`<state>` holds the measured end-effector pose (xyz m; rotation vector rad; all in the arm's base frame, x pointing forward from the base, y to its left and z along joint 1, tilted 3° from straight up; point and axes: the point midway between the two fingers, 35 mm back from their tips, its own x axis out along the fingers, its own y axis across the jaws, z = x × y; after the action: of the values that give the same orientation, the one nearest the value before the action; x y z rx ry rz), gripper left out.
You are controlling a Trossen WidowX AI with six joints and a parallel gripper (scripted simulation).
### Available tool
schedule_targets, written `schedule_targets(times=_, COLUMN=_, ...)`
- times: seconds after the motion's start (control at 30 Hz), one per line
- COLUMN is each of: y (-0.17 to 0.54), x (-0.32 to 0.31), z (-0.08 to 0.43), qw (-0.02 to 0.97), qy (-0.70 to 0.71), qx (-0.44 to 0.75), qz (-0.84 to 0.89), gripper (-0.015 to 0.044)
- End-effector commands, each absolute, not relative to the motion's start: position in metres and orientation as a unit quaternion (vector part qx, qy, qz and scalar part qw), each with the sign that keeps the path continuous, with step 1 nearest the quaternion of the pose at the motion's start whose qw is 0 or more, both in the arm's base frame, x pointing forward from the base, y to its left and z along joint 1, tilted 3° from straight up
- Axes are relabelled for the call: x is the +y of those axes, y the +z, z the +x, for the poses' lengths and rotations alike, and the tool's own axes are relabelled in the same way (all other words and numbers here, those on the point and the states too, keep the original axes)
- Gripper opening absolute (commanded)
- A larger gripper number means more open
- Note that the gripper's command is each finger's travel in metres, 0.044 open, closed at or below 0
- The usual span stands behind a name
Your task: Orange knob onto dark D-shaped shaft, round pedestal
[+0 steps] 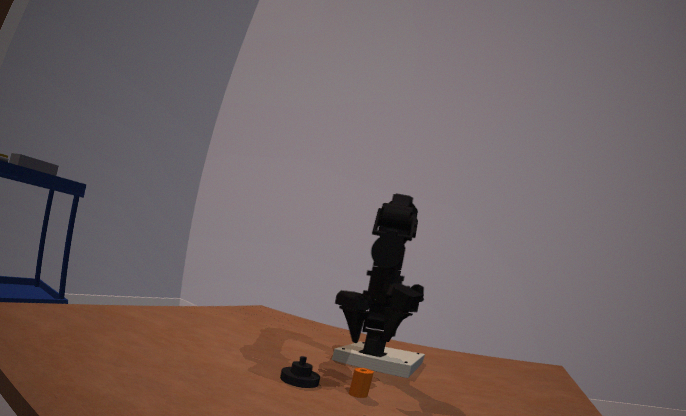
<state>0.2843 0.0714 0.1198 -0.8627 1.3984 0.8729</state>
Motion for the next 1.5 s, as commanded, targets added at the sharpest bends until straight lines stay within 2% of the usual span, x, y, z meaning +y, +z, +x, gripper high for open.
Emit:
schedule_targets(times=0.0, y=0.119, x=0.071, z=0.284, qw=0.594, qy=0.373, qx=0.607, qz=-0.373, gripper=0.0440)
schedule_targets(times=0.1, y=0.119, x=0.071, z=0.284, qw=0.619, qy=0.329, qx=0.632, qz=-0.330, gripper=0.0440)
schedule_targets(times=0.27, y=0.119, x=0.071, z=0.284, qw=0.680, qy=0.168, qx=0.692, qz=-0.172, gripper=0.0440)
schedule_targets(times=0.43, y=0.119, x=0.071, z=0.284, qw=0.701, qy=0.022, qx=0.712, qz=-0.027, gripper=0.0440)
schedule_targets(times=0.73, y=0.119, x=0.071, z=0.284, qw=0.701, qy=0.016, qx=0.712, qz=-0.022, gripper=0.0440)
schedule_targets(times=0.9, y=0.086, x=0.071, z=0.284, qw=0.701, qy=0.016, qx=0.712, qz=-0.022, gripper=0.0440)
schedule_targets(times=1.47, y=0.058, x=0.071, z=0.284, qw=0.701, qy=0.016, qx=0.712, qz=-0.022, gripper=0.0440)
